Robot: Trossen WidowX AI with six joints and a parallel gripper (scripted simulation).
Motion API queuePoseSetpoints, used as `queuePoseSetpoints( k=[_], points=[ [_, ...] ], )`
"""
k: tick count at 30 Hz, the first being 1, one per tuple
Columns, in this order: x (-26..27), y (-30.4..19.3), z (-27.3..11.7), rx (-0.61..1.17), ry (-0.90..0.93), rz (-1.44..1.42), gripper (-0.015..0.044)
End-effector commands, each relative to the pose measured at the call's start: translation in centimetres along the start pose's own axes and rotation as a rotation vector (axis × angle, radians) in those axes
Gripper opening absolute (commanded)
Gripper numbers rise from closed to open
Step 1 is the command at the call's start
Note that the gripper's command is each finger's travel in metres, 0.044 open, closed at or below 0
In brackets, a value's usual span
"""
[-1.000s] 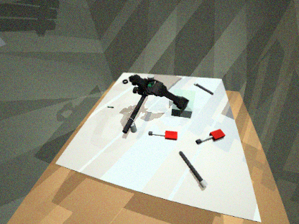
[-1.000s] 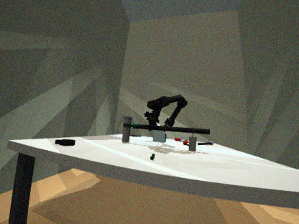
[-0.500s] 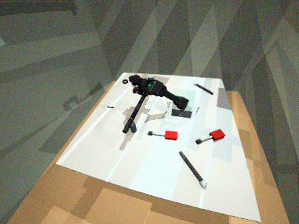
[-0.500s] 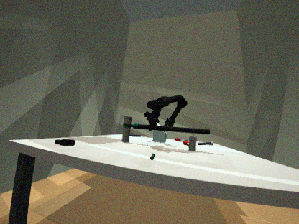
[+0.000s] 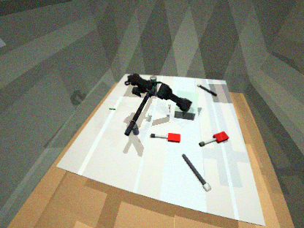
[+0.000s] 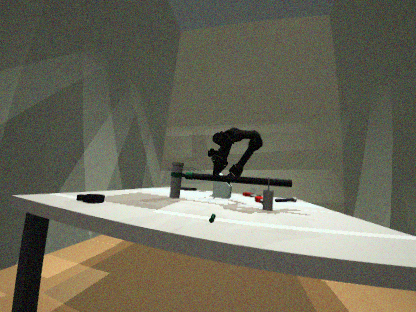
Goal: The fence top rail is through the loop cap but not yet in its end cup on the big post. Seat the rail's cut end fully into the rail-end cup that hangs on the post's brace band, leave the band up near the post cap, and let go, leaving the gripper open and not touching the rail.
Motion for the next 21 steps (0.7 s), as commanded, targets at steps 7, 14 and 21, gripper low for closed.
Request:
queuePoseSetpoints(
  k=[7, 14, 21],
  points=[
    [-0.4, -0.1, -4.7, 0.000, -0.001, 0.000, 0.0440],
    [-0.4, -0.1, -5.0, 0.000, -0.001, 0.000, 0.0440],
    [-0.4, -0.1, -5.0, 0.000, -0.001, 0.000, 0.0440]
  ],
)
Point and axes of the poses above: the point midway between the two fingers, 35 mm back from their tips, its own z axis out along the fingers, its own x axis across the jaws, y = z × x, the point moved 8 cm from there along -z, back along the fingers, and after that the axes turned 10 degrees about z, right-handed, at the moved point
